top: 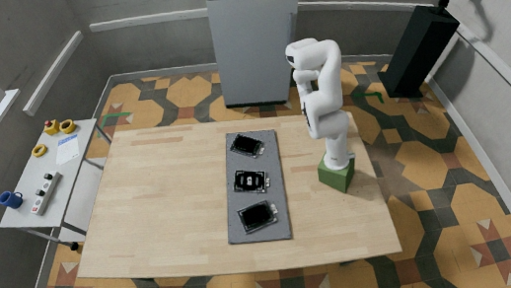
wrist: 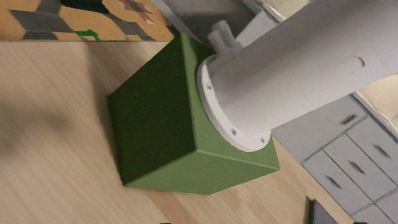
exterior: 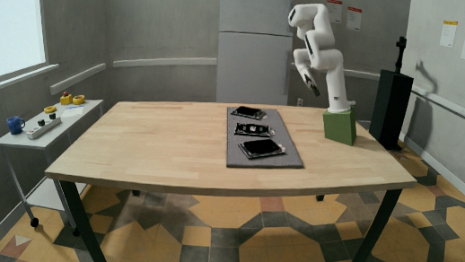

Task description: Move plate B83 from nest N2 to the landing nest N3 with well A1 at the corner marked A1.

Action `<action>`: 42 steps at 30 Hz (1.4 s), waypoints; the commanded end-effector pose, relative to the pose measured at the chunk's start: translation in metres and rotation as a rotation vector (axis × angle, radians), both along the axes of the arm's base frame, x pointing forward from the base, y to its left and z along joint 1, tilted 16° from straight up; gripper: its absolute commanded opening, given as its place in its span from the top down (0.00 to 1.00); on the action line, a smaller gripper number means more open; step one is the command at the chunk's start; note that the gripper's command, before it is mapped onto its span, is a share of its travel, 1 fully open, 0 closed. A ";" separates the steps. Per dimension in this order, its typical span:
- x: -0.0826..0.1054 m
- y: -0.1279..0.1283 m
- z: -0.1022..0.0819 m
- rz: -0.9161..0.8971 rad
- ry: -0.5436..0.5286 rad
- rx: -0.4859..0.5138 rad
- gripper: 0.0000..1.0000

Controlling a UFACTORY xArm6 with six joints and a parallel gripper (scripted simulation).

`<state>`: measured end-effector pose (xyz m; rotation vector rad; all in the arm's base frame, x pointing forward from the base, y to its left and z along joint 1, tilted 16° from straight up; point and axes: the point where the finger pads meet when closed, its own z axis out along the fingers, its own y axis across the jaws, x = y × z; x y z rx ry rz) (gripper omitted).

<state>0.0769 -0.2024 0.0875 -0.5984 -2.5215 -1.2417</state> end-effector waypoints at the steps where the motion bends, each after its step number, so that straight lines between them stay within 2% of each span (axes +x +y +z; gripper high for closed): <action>1: 0.006 -0.003 -0.003 0.114 -0.035 -0.036 0.00; 3: 0.016 -0.005 -0.007 0.176 -0.055 -0.051 0.00; 7: 0.021 -0.006 -0.009 0.239 -0.075 -0.065 0.00; 10: 0.035 -0.008 -0.014 0.332 -0.105 -0.084 0.00; 13: 0.037 -0.008 -0.015 0.425 -0.136 -0.102 0.00; 20: 0.065 -0.010 -0.022 0.645 -0.209 -0.134 0.00; 22: 0.065 -0.010 -0.022 0.645 -0.209 -0.134 0.00; 28: 0.094 -0.008 -0.028 0.833 -0.274 -0.153 0.00; 30: 0.095 -0.008 -0.028 0.896 -0.296 -0.158 0.00; 37: 0.126 -0.001 -0.032 1.116 -0.373 -0.167 0.00; 39: 0.126 -0.001 -0.032 1.116 -0.373 -0.167 0.00; 42: 0.140 0.004 -0.034 1.211 -0.406 -0.168 0.00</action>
